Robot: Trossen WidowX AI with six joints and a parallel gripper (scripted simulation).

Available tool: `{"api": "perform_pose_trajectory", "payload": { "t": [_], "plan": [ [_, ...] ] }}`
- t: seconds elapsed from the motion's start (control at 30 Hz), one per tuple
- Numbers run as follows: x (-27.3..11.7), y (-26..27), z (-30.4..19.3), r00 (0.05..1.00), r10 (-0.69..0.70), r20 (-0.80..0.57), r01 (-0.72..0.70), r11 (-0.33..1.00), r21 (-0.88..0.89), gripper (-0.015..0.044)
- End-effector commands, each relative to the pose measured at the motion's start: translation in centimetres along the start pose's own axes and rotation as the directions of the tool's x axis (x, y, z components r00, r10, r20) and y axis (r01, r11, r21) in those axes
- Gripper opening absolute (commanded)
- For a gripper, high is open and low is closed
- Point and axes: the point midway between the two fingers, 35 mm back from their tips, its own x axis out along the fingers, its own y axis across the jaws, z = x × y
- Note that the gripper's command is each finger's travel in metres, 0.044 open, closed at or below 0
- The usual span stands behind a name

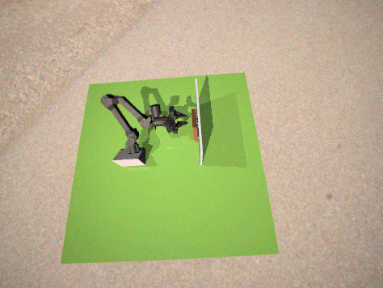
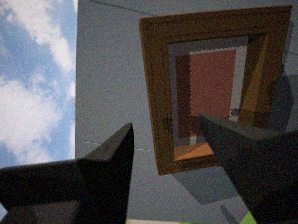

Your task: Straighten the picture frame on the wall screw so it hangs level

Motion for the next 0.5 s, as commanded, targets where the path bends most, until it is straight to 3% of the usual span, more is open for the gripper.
{"api": "perform_pose_trajectory", "payload": {
  "t": [0.0,0.47],
  "plan": [
    [0.3,0.0,-0.1,1.0,0.0,-0.004,0.0,1.0,0.003,0.026],
    [2.5,0.1,-0.1,1.0,0.001,-0.005,-0.001,1.0,0.003,0.026]
  ]
}}
